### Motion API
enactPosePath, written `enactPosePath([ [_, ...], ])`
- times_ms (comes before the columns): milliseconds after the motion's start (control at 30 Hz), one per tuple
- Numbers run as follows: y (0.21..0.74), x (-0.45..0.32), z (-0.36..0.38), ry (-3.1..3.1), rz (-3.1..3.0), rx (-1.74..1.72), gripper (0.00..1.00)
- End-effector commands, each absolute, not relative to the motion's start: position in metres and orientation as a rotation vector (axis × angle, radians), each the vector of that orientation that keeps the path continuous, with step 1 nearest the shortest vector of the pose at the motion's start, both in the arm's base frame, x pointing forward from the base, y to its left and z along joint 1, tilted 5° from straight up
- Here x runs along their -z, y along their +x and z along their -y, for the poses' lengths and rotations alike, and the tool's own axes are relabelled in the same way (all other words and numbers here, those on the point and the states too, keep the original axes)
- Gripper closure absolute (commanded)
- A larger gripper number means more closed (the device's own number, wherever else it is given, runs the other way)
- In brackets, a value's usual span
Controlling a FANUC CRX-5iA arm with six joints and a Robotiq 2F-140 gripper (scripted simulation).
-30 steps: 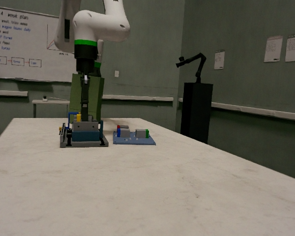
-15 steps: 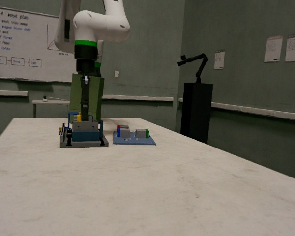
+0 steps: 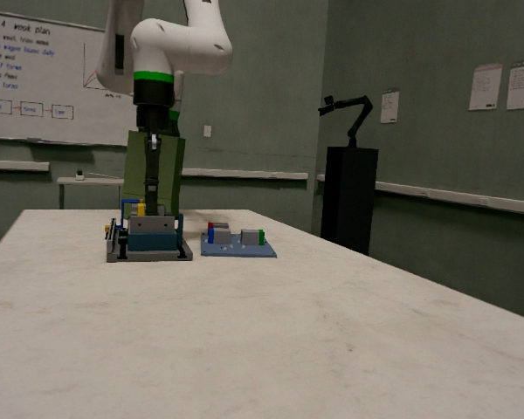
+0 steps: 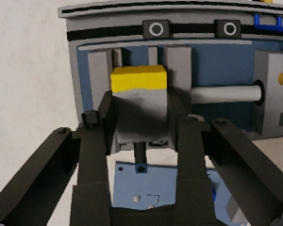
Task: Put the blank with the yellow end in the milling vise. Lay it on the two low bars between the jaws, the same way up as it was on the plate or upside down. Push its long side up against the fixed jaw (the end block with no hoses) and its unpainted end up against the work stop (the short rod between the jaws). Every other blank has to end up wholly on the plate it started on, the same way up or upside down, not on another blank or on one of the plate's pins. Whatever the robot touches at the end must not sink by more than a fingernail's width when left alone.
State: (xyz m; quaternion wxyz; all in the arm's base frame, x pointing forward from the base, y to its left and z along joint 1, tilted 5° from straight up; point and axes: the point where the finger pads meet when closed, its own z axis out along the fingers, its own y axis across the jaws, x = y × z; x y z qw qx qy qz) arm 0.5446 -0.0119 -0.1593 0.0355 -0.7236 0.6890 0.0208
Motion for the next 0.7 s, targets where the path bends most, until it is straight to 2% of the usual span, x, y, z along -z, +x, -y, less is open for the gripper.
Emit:
enactPosePath([
  [0,0.5457,0.1584,0.0116,-2.223,-2.116,-0.062,0.90],
  [667,0.5467,0.1583,0.0094,-2.223,-2.116,-0.062,0.90],
])
